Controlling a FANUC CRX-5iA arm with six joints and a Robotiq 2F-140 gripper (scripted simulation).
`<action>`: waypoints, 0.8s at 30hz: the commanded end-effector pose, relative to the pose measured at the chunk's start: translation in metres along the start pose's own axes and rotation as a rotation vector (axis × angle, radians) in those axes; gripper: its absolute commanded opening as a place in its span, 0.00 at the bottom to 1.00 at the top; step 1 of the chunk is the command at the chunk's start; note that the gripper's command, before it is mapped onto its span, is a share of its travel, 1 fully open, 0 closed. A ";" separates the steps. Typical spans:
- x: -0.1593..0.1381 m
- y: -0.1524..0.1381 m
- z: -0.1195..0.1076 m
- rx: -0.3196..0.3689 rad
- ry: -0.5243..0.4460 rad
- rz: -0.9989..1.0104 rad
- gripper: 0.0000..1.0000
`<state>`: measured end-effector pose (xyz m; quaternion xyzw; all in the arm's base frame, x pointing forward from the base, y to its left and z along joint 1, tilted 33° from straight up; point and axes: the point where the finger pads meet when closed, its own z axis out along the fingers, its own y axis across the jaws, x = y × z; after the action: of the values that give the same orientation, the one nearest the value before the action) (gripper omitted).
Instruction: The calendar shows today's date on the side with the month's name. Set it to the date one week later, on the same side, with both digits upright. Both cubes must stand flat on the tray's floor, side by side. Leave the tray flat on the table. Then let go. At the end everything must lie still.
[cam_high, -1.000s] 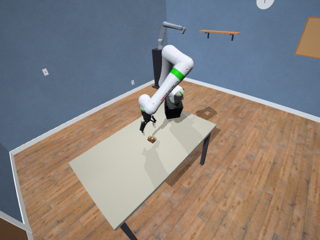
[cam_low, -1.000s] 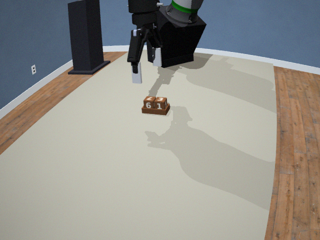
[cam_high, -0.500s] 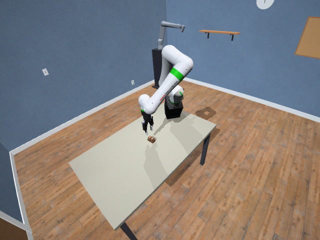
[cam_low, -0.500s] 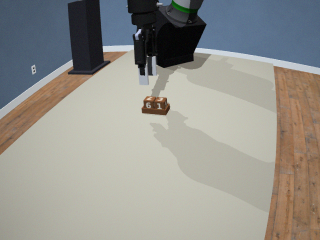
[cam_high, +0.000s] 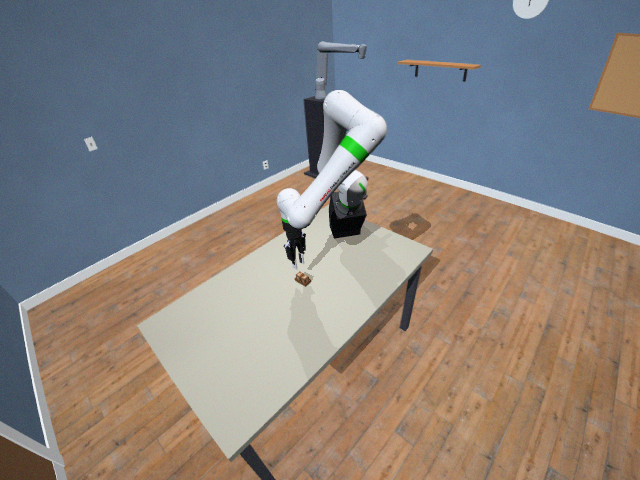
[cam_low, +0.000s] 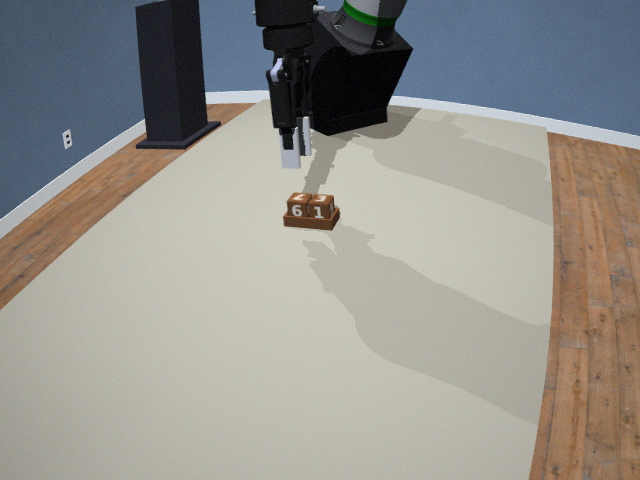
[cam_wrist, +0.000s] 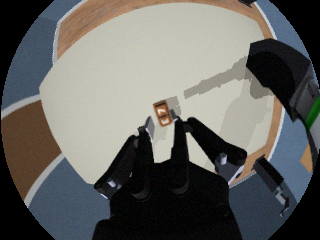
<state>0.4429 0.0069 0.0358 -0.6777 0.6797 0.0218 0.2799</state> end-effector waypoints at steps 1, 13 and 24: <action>0.000 0.000 0.000 0.000 0.000 0.000 0.29; 0.000 0.000 0.000 0.000 0.000 0.000 0.29; 0.000 0.000 0.004 0.000 0.000 0.000 0.29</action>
<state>0.4439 0.0080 0.0333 -0.6778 0.6795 0.0219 0.2800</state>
